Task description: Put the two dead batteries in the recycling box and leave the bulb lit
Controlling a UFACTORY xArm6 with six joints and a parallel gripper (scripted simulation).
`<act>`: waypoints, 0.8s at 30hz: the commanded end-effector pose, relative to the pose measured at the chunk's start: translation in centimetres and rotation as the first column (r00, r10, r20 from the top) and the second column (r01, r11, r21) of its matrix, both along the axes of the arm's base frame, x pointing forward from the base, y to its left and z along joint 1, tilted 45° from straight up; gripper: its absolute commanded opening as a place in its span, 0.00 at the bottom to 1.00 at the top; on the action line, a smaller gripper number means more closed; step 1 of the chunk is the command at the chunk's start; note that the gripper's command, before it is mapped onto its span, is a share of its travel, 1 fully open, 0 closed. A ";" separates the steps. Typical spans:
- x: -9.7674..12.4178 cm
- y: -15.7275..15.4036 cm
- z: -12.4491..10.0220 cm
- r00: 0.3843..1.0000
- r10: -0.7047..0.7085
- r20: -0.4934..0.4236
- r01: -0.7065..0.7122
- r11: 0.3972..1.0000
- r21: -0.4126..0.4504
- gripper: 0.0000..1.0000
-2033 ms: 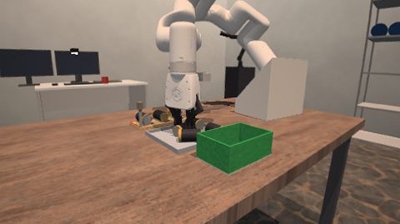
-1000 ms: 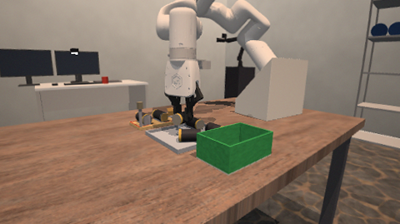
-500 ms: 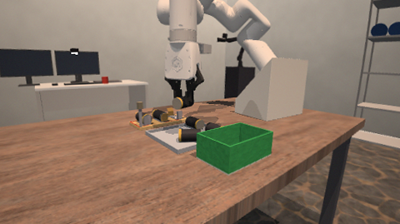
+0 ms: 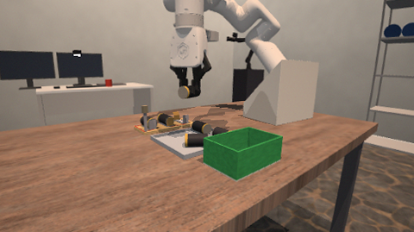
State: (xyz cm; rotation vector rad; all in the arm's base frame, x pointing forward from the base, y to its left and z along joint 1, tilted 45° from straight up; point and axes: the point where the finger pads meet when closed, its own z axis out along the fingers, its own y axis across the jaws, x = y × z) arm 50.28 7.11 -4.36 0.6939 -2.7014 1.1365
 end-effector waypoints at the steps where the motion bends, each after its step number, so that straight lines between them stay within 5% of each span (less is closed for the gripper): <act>1: 0.1 0.2 0.2 0.999 0.037 -0.030 -0.037 0.999 0.000 0.28; 12: 0.1 0.2 0.2 0.960 0.200 -0.195 -0.203 0.979 0.006 0.28; 20: 0.1 0.2 0.2 0.881 0.334 -0.335 -0.343 0.939 0.034 0.28; 24: 0.1 0.2 0.2 0.790 0.430 -0.437 -0.446 0.892 0.071 0.28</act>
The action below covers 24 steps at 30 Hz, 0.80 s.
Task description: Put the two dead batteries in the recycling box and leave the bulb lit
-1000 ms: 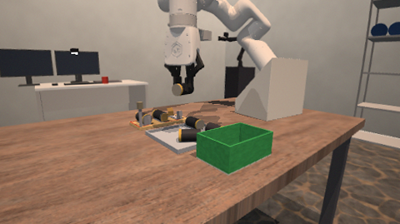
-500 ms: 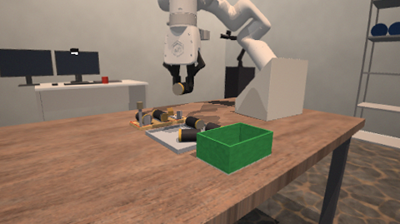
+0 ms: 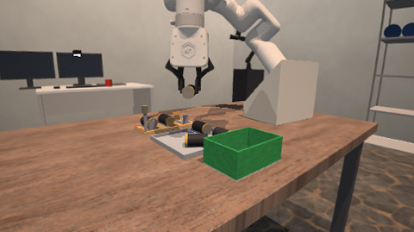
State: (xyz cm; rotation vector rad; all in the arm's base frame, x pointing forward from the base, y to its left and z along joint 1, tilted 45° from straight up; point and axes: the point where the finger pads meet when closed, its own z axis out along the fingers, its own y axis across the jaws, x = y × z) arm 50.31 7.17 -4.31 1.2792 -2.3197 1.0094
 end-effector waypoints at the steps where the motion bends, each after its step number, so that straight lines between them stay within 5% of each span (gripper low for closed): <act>1: 0.1 0.2 0.1 0.982 0.130 -0.138 -0.131 0.991 0.002 0.28; 11: 0.1 0.2 0.1 0.870 0.341 -0.356 -0.351 0.936 0.038 0.28; 24: 0.1 0.2 0.1 0.739 0.463 -0.488 -0.485 0.870 0.091 0.28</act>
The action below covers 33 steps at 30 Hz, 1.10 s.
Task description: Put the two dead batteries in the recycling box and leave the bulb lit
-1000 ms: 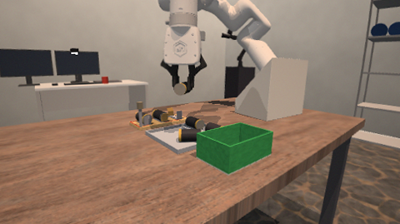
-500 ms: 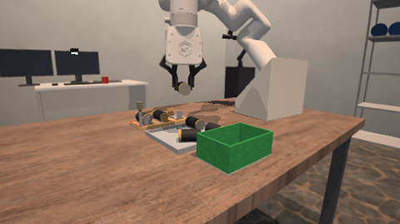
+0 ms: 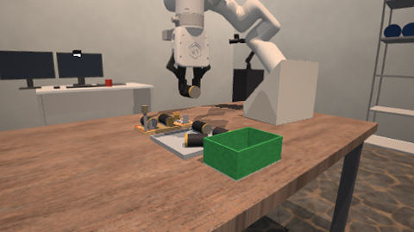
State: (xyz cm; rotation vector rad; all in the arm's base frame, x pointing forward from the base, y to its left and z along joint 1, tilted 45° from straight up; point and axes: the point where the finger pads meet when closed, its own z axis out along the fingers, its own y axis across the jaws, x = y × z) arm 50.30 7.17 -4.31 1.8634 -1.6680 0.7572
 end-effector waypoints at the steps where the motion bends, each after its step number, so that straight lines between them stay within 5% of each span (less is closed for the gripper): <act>1: 0.1 0.2 0.1 0.997 0.050 -0.052 -0.050 0.999 0.000 0.28; 16: 0.1 0.1 0.2 0.996 0.060 -0.062 -0.061 0.998 0.000 0.28; 23: -0.6 -1.7 1.9 0.996 0.060 -0.062 -0.061 0.998 0.000 0.28; 33: -3.6 -9.5 9.4 0.996 0.060 -0.062 -0.061 0.998 0.000 0.28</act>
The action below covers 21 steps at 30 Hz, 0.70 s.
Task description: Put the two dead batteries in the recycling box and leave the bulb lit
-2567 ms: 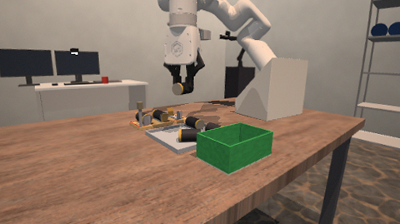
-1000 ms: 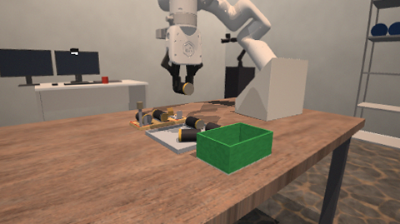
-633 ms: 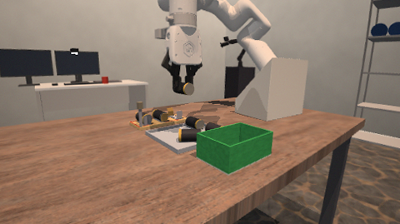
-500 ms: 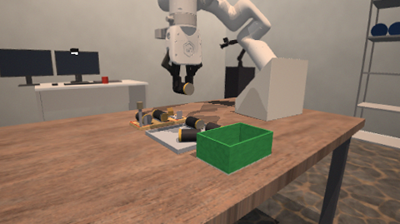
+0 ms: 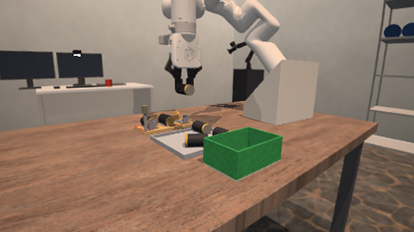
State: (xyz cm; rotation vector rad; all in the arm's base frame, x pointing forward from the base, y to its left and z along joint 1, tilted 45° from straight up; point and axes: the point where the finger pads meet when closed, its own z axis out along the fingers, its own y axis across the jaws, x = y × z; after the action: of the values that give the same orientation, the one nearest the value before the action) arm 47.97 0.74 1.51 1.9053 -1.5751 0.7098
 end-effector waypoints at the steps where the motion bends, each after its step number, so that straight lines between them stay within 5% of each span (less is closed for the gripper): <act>1: -1.5 -3.8 4.3 1.000 0.012 0.010 -0.012 1.000 0.012 0.28; 5: -2.3 -6.0 6.3 1.000 0.012 0.010 -0.012 1.000 0.012 0.28; 21: -2.5 -6.4 6.7 1.000 0.012 0.009 -0.013 1.000 0.012 0.28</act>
State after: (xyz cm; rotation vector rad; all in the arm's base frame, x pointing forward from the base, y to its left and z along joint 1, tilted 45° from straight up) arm 45.35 -5.75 8.10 1.9223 -1.5758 0.7132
